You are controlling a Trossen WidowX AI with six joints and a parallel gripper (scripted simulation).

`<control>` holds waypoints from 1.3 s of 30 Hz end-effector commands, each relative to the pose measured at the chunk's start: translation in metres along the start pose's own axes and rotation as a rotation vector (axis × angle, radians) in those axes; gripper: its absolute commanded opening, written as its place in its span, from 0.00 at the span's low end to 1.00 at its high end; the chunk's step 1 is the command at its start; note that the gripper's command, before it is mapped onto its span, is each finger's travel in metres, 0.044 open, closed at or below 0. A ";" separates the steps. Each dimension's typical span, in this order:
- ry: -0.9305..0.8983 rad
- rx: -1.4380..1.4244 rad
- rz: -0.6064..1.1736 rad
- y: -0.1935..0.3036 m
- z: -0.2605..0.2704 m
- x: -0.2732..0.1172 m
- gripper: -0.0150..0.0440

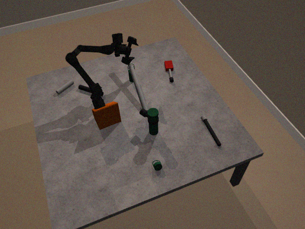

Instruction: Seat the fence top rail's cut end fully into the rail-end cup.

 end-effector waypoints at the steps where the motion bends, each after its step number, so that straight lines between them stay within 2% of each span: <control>1: -0.118 0.255 0.117 0.052 0.026 -0.010 1.00; 10: -0.301 1.059 0.392 0.146 0.100 -0.075 1.00; 16: -0.302 1.725 0.521 0.175 0.144 -0.137 1.00; 18: -0.289 1.869 0.534 0.177 0.151 -0.150 1.00; 29: -0.297 1.855 0.529 0.180 0.153 -0.153 1.00; 39: -0.442 1.290 0.370 0.224 0.190 -0.187 1.00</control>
Point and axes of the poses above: the point midway between the two fingers, 35 mm back from their tips, its own x axis out along the fingers, its own z axis across the jaws, y = z × x, the point moved 3 cm from there along -x, back along the fingers, and after that the axes turned 15 degrees about -x, right-handed, at the moved point
